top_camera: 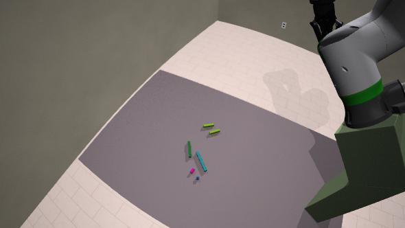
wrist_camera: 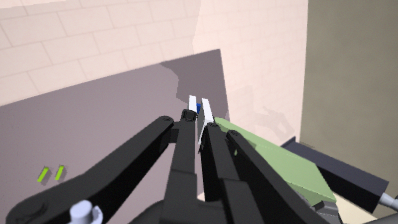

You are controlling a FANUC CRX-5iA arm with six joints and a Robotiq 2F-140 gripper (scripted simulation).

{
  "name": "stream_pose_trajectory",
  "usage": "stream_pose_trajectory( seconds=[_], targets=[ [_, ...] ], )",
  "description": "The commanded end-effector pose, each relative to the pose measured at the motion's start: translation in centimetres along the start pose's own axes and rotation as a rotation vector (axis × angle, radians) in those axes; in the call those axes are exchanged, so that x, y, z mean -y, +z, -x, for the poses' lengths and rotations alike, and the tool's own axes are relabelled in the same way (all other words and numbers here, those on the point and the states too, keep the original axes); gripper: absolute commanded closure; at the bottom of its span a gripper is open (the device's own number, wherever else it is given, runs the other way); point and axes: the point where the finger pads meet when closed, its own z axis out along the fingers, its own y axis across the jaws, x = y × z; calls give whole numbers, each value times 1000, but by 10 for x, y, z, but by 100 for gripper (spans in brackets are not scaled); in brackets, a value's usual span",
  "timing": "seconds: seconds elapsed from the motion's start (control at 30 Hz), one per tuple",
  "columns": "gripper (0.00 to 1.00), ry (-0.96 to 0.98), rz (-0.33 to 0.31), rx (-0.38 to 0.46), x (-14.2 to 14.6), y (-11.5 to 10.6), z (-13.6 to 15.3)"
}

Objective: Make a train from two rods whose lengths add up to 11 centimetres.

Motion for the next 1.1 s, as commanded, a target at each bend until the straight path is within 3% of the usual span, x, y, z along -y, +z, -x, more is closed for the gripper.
stream_pose_trajectory(
  seconds=[0.0,0.03,0.5,0.57,0.6,1.07],
  targets=[
    [97,82,-33,15,0,-4,10],
    [97,184,-73,35,4,-8,23],
    [97,634,-284,159,49,-32,87],
    [97,634,-284,159,49,-32,87],
    [97,720,-333,194,64,-38,101],
    [97,1050,-552,397,155,-71,171]
  ],
)
